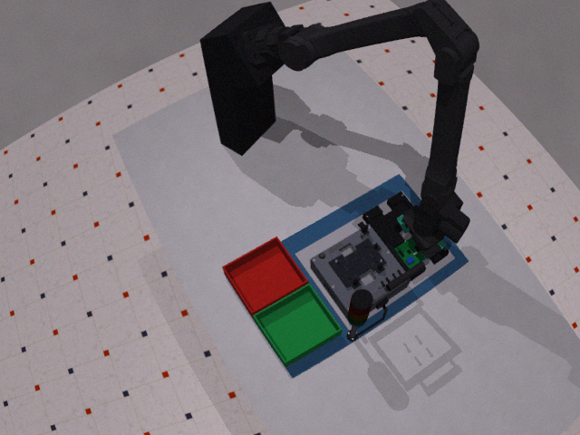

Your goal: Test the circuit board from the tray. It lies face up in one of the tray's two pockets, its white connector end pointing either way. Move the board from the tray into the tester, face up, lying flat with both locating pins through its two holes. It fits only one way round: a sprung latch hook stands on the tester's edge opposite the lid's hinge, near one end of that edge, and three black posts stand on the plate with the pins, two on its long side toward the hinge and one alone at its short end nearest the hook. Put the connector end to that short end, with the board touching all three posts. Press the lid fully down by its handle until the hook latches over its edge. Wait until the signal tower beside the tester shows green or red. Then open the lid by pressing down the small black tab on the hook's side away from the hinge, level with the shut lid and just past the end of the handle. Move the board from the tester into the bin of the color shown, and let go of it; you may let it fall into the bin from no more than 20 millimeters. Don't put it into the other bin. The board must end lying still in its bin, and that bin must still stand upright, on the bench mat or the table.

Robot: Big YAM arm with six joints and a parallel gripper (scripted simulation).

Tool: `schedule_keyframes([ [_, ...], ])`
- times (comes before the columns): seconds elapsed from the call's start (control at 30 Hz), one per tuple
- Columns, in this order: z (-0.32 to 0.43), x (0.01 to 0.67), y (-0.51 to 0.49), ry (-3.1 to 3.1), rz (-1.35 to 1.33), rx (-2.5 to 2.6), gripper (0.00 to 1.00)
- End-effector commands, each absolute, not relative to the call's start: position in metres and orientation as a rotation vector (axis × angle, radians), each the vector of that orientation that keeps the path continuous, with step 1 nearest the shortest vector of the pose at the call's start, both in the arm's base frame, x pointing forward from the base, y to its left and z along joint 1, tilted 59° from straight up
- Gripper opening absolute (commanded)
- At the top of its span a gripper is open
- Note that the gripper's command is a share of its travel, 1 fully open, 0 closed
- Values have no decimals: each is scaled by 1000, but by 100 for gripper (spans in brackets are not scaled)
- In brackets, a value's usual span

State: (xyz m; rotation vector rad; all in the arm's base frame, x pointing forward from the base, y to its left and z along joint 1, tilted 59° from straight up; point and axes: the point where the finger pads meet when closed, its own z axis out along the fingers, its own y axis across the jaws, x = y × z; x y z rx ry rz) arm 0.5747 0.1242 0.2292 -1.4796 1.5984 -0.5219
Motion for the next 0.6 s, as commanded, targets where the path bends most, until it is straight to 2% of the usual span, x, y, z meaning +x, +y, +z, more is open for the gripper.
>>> schedule_keyframes([
  [0.0,241,583,137,1567,-522,-1462,92],
  [0.57,258,578,136,1546,-535,-1447,92],
])
